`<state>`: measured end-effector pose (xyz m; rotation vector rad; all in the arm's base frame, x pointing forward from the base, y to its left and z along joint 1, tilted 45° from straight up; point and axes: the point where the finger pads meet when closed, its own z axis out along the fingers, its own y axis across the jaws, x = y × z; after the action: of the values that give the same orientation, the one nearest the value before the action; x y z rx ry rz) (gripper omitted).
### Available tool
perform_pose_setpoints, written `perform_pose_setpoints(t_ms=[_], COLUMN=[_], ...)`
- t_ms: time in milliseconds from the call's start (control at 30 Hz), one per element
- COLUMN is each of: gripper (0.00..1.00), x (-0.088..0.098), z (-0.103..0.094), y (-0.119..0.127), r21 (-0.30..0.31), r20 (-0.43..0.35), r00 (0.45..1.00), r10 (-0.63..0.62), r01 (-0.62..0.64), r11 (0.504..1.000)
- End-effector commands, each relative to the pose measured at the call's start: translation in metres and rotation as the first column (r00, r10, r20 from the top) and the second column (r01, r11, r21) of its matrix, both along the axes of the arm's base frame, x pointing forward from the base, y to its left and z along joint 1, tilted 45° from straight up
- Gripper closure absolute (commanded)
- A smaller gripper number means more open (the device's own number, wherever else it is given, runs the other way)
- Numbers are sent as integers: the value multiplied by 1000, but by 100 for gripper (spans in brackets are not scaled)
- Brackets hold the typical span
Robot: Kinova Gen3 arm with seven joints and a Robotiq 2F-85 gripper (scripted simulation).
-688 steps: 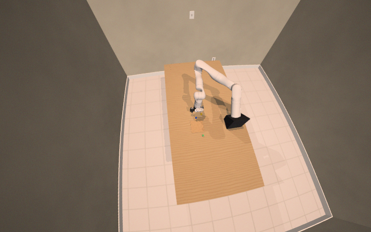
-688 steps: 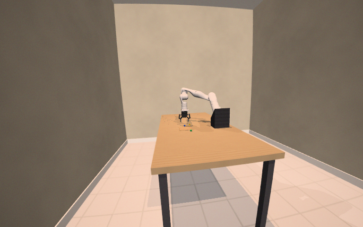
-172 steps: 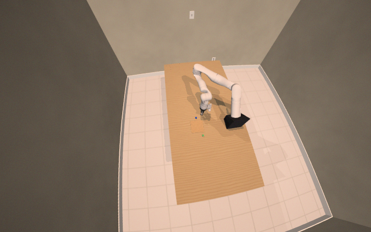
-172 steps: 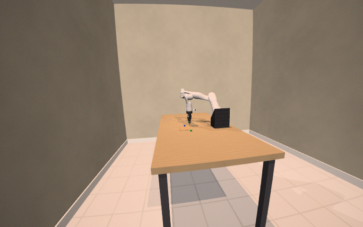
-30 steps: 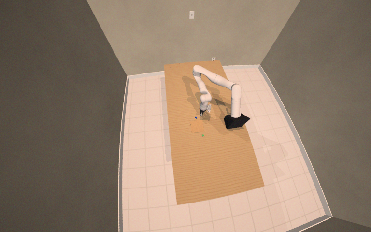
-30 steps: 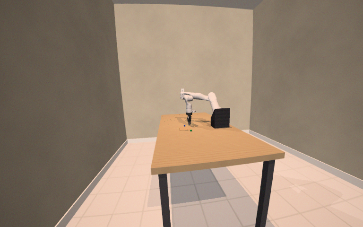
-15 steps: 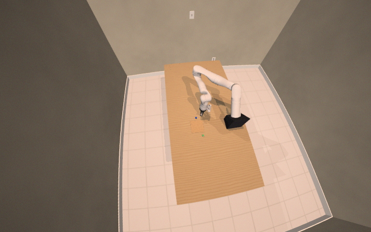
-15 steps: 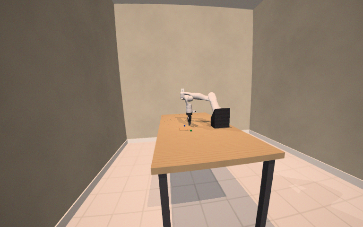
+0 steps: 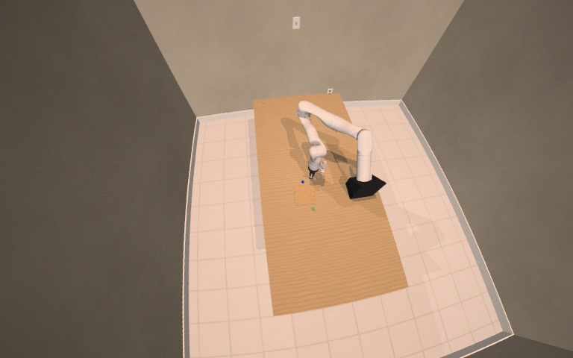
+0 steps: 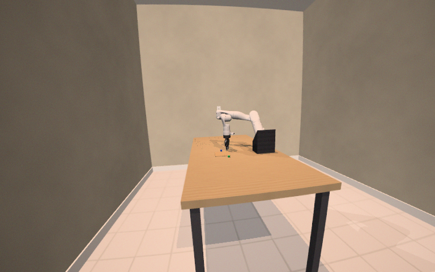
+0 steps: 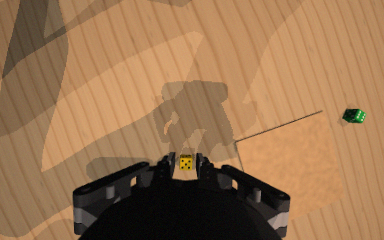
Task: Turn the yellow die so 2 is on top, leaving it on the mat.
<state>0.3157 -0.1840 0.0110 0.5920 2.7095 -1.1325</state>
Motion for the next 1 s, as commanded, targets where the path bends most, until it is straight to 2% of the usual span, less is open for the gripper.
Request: perform_pose_setpoints(t_ms=[0, 233, 267, 967], gripper=[69, 69, 89, 89], x=[3, 3, 3, 3], z=[-2, -2, -2, -2], y=[0, 0, 0, 0], r21=[4, 4, 4, 4], r20=[11, 11, 11, 11], r00=[1000, 1000, 1000, 1000], r10=[-2, -2, -2, -2], r01=[2, 2, 2, 2], r11=[1000, 1000, 1000, 1000])
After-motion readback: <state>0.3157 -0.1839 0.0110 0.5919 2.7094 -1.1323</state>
